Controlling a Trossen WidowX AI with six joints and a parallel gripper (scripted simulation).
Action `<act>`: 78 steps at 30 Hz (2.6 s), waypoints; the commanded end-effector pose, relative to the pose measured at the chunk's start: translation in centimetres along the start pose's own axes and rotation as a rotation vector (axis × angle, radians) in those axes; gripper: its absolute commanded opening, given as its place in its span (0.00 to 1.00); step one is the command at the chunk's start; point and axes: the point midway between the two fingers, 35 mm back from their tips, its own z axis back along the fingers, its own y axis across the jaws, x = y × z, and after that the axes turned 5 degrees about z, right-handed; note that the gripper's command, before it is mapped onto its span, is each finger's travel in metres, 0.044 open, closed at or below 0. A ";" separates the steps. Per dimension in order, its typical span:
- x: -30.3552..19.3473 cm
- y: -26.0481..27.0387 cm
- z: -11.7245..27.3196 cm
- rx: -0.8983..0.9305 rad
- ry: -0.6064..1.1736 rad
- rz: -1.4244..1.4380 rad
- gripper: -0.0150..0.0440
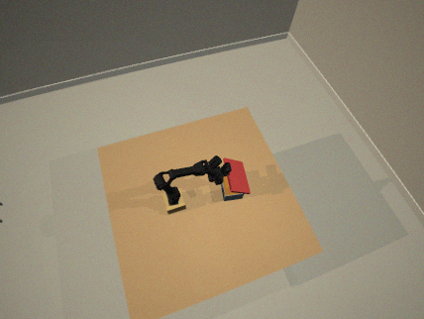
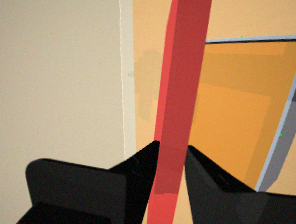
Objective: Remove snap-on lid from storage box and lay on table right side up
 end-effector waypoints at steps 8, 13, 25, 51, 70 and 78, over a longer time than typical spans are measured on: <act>0.5 0.4 0.4 0.016 0.004 0.003 0.25; 1.5 0.1 0.4 0.016 0.003 0.003 0.25; 3.9 -0.2 0.6 0.016 0.002 0.005 0.25; 9.1 -1.0 1.0 0.015 -0.002 0.010 0.25; 12.8 -1.5 1.3 0.014 -0.005 0.013 0.25; 14.4 -1.8 1.4 0.014 -0.006 0.015 0.25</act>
